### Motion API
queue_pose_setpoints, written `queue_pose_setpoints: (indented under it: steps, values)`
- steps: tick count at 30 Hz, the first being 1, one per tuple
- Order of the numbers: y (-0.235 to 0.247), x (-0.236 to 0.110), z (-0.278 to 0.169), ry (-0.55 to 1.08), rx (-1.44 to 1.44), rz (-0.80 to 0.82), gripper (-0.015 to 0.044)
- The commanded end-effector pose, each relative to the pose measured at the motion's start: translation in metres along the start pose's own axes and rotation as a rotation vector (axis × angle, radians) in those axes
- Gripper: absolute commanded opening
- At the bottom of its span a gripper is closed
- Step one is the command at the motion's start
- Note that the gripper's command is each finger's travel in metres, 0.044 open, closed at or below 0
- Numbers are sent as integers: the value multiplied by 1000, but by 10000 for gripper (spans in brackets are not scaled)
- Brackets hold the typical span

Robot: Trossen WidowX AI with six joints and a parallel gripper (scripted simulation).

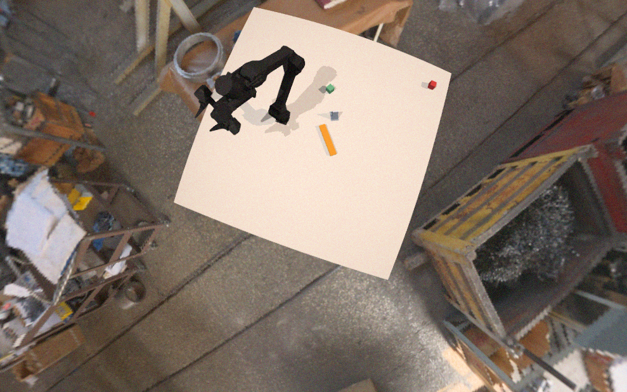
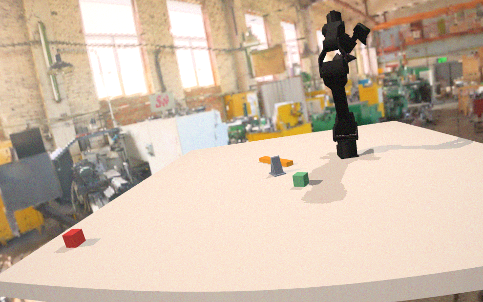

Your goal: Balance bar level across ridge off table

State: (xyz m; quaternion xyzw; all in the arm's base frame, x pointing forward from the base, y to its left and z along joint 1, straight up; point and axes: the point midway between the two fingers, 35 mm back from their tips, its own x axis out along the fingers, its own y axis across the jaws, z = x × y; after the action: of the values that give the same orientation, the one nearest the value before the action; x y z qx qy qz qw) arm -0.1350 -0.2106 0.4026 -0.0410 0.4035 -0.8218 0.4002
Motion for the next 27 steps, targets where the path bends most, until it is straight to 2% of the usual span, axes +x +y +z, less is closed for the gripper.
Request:
queue_pose_setpoints:
  steps: [1, 13, 27]
  values:
    - [26, 5, 8, -20, 15, 94, 315]
    - [89, 4, 28, -56, 46, 317, 315]
    - [161, -19, 43, -91, 16, 580, 315]
